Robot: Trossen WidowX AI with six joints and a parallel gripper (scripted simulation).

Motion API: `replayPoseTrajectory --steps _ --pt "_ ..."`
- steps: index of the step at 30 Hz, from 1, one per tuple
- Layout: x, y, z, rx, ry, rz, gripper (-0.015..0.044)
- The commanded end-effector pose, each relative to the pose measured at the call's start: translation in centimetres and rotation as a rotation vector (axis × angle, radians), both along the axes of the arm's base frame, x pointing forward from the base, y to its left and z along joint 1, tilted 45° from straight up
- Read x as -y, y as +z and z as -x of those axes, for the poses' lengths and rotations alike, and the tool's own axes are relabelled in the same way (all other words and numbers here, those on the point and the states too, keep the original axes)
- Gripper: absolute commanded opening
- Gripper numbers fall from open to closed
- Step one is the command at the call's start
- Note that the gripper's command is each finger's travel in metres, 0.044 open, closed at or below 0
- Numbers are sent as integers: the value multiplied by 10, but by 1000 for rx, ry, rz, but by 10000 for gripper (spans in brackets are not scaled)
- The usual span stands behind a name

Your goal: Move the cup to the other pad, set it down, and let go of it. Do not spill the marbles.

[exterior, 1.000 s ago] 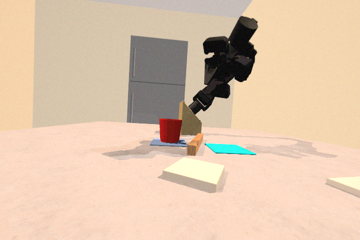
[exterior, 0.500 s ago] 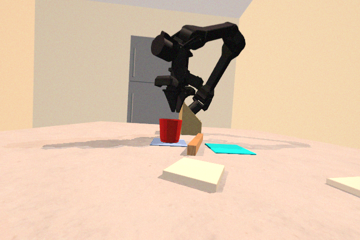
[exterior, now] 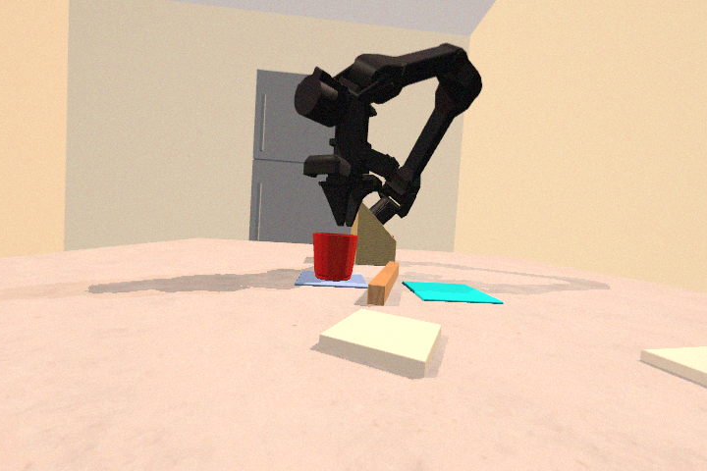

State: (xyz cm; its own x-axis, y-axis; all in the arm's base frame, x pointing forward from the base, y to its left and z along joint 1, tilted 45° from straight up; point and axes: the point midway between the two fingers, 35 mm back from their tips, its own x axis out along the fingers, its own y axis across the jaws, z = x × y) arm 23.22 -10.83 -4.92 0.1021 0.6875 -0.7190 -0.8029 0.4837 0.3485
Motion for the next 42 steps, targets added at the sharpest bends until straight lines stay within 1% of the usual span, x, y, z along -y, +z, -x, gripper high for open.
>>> replayPoseTrajectory --steps 1,34,36,42 --pt "-5 -5 -1 -3 -7 -8 148" --pt "-39 -39 -5 -2 -6 -11 148" --pt "-37 -38 -5 -1 1 -5 95" --pt "-37 -38 -5 -1 1 -5 55"
